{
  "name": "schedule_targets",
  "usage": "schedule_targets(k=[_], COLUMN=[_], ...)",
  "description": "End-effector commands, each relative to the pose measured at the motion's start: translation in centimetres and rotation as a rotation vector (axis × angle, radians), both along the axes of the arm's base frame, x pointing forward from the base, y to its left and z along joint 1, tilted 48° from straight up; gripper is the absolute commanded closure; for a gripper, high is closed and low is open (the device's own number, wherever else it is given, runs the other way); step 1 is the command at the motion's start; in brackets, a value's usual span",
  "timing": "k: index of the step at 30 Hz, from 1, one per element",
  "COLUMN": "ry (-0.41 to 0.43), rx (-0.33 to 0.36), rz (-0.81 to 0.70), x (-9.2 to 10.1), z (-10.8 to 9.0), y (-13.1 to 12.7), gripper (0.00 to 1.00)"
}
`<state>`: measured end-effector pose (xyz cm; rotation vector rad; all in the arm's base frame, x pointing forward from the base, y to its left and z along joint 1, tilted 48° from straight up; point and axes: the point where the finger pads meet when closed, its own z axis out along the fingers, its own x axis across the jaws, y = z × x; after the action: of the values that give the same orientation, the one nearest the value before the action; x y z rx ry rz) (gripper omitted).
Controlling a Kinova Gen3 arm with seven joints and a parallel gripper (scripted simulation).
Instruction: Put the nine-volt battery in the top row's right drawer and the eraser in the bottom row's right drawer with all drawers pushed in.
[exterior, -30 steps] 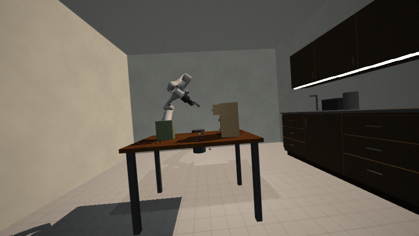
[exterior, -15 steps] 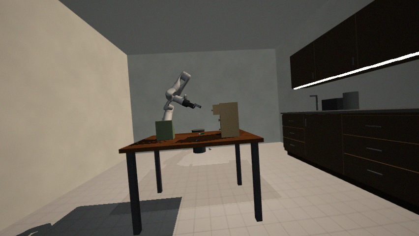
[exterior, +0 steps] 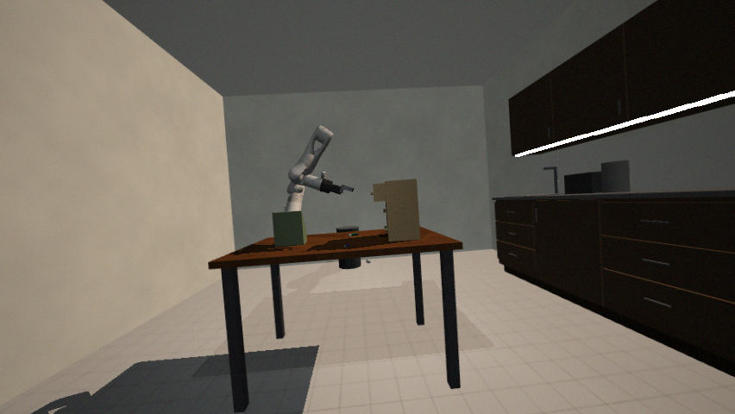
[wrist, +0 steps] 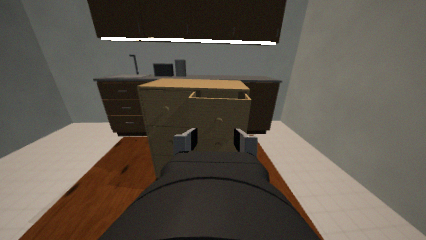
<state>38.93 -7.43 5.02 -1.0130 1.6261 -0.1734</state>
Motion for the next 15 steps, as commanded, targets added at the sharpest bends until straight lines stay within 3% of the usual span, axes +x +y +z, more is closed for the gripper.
schedule_targets(k=[1, 13, 14, 15], ry=[0.009, 0.003, 0.003, 0.003], rx=[0.017, 0.015, 0.015, 0.015], rz=[-0.016, -0.027, -0.027, -0.027], x=[-0.38, -0.36, -0.36, -0.36], z=[-0.69, -0.79, -0.79, -0.79], y=[0.17, 0.19, 0.19, 0.19], gripper=[0.0, 0.0, 1.0, 1.0])
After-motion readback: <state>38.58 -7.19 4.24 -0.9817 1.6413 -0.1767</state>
